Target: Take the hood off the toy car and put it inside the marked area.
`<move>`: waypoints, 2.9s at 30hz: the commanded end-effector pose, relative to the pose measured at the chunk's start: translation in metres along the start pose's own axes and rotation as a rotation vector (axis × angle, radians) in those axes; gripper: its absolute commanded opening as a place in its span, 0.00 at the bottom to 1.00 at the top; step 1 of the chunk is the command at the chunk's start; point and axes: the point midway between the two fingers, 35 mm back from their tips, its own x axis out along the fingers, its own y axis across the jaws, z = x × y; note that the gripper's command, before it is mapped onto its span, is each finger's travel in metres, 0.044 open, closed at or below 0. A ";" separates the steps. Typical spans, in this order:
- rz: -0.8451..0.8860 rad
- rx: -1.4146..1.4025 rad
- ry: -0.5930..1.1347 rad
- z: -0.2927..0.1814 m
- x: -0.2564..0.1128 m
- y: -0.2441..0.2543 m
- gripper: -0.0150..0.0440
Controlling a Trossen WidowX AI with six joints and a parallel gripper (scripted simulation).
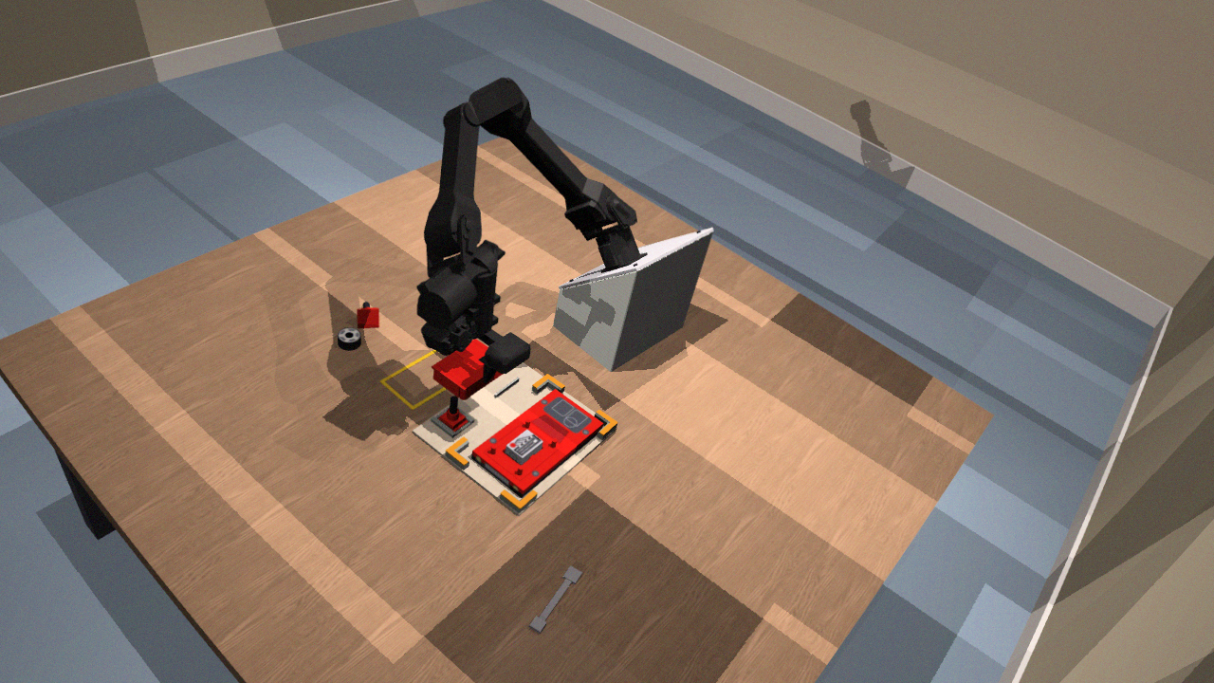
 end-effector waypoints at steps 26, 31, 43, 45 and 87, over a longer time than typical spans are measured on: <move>-0.033 0.001 0.008 -0.043 -0.002 -0.106 0.25; -0.032 0.001 0.008 -0.042 0.002 -0.106 0.25; -0.031 0.001 0.008 -0.042 0.011 -0.106 0.25; -0.031 0.001 0.008 -0.041 0.013 -0.106 0.25; -0.032 0.001 0.008 -0.041 0.047 -0.108 0.25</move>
